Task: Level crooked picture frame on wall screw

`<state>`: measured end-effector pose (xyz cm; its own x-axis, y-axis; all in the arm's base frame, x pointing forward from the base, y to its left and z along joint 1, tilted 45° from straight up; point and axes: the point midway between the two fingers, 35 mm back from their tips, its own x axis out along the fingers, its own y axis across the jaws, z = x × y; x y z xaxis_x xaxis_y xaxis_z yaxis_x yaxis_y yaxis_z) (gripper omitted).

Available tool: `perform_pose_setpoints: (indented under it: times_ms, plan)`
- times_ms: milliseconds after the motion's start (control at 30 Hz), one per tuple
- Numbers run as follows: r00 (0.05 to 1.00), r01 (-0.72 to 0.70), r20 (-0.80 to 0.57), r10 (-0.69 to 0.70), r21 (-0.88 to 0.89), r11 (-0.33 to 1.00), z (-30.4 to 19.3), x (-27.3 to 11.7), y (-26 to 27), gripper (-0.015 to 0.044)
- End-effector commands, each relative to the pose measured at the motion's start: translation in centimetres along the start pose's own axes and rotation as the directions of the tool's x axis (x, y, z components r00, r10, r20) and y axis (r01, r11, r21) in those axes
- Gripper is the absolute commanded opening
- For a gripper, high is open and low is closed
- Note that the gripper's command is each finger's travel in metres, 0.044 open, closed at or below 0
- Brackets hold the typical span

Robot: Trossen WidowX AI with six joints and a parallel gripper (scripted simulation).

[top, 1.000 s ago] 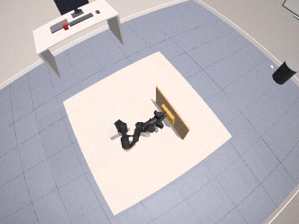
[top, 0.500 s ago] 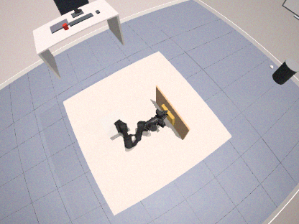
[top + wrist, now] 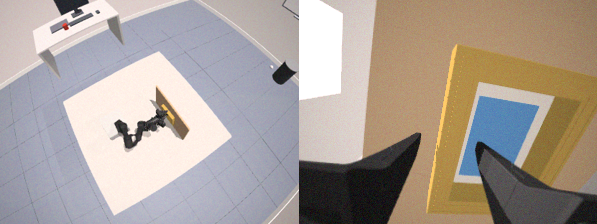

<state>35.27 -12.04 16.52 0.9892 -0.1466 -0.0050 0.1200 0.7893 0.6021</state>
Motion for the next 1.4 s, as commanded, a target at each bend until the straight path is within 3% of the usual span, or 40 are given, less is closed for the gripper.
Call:
perform_pose_setpoints:
  times_ms: [0, 500, 733, 1000, 1367]
  plan:
    - [1.0, 0.003, 0.004, -0.003, 0.006, 1.0, 0.07, 0.04, -0.04, 0.026]
    - [1.0, 0.003, 0.004, -0.003, 0.006, 1.0, 0.12, 0.07, -0.06, 0.026]
    - [1.0, 0.003, 0.004, -0.003, 0.006, 1.0, 0.12, 0.07, -0.06, 0.0076]
    - [1.0, 0.003, 0.004, -0.003, 0.006, 1.0, 0.12, 0.07, -0.06, 0.0]
    - [1.0, 0.003, 0.004, -0.003, 0.006, 1.0, 0.09, 0.05, 0.05, 0.0]
